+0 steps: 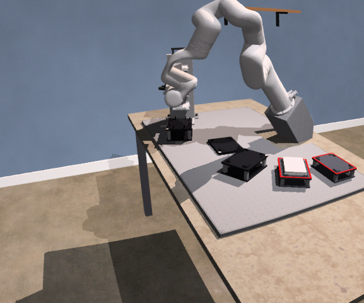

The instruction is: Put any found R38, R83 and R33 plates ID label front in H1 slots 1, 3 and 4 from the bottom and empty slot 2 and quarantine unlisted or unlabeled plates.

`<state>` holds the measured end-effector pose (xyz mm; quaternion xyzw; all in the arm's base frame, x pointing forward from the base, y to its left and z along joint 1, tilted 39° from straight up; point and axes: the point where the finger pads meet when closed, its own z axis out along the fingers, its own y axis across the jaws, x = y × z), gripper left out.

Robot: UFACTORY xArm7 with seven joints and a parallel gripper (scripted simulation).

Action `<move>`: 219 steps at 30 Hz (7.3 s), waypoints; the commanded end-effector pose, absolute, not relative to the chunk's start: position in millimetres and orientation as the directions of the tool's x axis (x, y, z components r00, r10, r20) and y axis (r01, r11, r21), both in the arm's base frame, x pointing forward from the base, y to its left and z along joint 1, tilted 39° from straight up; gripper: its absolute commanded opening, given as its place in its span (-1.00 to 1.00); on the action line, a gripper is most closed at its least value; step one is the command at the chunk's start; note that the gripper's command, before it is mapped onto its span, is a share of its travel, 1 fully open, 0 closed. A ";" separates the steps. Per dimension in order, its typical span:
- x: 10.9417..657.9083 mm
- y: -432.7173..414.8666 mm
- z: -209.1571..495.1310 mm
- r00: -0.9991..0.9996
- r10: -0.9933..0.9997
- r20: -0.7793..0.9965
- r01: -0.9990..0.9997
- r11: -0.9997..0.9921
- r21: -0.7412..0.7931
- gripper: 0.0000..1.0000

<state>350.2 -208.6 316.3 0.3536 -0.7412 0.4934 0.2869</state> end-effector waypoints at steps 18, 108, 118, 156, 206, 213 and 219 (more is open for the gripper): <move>348.3 -232.2 308.8 -0.588 -0.239 0.773 -0.806 0.264 -0.530 -1.00; 343.1 -306.9 279.3 -0.588 -0.239 0.773 -0.805 0.264 -0.530 -1.00; 343.2 -307.7 278.8 -0.588 -0.239 0.773 -0.805 0.264 -0.530 -1.00; 341.9 -323.6 272.9 -0.588 -0.239 0.773 -0.805 0.264 -0.530 -1.00; 340.1 -344.2 265.3 -0.588 -0.239 0.773 -0.805 0.264 -0.530 -1.00; 340.1 -345.0 265.0 -0.588 -0.239 0.773 -0.805 0.264 -0.530 -1.00; 340.1 -345.0 265.0 -0.588 -0.239 0.773 -0.805 0.264 -0.531 -1.00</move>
